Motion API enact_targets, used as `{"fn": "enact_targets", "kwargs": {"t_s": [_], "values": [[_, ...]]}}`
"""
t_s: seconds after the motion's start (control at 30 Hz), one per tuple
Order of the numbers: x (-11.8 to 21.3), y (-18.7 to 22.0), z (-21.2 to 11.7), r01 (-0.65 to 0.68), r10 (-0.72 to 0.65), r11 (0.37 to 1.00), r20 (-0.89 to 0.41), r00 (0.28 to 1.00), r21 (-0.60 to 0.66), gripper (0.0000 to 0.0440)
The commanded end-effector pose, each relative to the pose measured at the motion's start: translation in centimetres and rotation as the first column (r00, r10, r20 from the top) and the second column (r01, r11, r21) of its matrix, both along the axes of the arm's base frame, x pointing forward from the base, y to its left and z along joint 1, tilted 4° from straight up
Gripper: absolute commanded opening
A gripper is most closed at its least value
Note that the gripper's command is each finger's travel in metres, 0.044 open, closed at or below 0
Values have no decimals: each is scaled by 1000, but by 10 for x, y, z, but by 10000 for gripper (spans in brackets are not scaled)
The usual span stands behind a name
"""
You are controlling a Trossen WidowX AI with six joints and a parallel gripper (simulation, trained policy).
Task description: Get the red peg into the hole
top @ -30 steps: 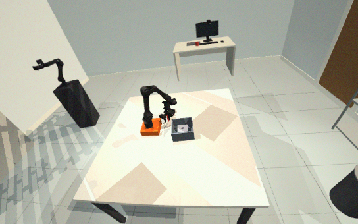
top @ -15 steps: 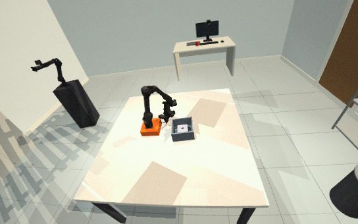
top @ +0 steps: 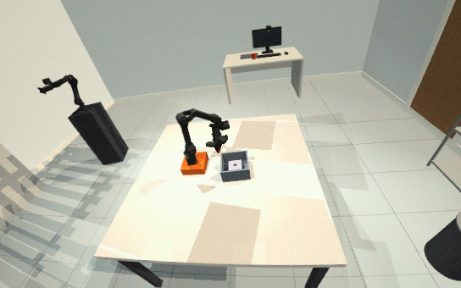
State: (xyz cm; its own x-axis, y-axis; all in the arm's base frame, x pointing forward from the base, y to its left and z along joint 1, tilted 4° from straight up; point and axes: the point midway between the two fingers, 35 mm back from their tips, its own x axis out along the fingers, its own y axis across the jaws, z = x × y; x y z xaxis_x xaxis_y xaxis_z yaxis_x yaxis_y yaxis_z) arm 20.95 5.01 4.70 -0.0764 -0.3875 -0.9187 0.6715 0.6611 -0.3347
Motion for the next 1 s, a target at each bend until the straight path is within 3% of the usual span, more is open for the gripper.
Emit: {"fn": "enact_targets", "kwargs": {"t_s": [0.0, 0.43, 0.97], "values": [[14, -6, 23, 9, -9, 1000, 52, 999, -6, 0], [44, -49, 61, 141, -136, 990, 161, 978, -25, 0], [79, -114, 51, 225, -223, 974, 205, 953, 13, 0]]}}
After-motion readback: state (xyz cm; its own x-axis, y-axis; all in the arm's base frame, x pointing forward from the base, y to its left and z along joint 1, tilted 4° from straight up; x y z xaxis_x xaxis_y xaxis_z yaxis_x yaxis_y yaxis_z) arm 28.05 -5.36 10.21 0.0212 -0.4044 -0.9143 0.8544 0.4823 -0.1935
